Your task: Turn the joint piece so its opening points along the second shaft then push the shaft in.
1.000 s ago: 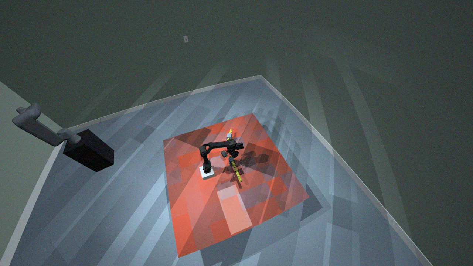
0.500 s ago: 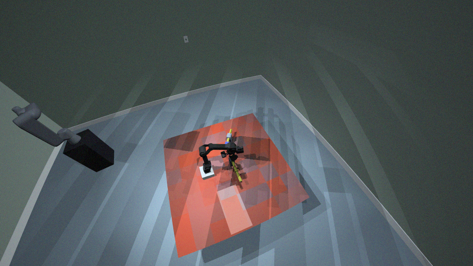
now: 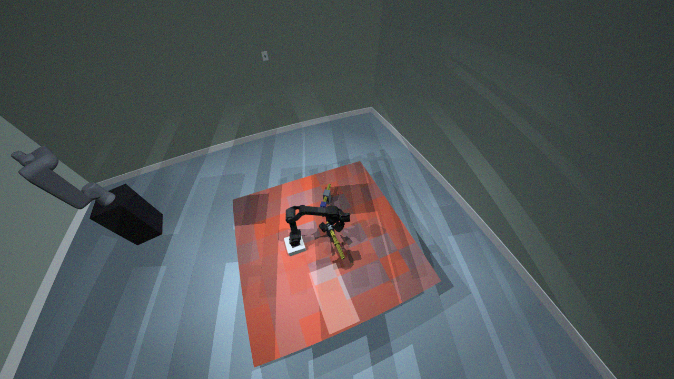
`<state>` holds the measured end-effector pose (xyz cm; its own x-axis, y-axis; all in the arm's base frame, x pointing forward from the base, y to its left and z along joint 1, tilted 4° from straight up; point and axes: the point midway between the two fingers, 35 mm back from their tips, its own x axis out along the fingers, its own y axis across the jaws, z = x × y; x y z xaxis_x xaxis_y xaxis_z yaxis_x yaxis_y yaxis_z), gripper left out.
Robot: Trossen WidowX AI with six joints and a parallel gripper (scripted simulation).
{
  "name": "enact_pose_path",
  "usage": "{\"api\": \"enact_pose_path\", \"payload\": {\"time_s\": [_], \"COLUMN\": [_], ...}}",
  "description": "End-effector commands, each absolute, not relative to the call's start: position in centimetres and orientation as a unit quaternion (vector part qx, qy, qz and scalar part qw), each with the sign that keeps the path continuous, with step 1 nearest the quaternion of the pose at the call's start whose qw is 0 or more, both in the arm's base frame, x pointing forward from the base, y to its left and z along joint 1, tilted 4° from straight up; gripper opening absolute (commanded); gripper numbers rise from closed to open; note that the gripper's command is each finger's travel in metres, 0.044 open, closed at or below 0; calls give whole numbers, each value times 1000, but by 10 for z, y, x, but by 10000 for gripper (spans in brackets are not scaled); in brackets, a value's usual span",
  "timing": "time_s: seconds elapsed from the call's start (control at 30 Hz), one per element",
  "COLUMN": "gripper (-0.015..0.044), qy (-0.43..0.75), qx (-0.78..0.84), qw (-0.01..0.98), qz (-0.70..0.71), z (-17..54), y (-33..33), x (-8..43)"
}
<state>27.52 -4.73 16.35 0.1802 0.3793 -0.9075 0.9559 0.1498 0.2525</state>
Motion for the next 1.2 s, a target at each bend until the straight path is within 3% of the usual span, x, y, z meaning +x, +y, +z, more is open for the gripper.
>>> {"api": "enact_pose_path", "payload": {"time_s": [0.0,0.6,1.17], "gripper": [440,440,440], "qy": [581,627,676], "qx": [538,297,54], "qw": [549,700,732], "qz": [-268,-169,-66], "z": [163,164,167], "y": [-68,-152,-226], "x": [276,266,237]}}
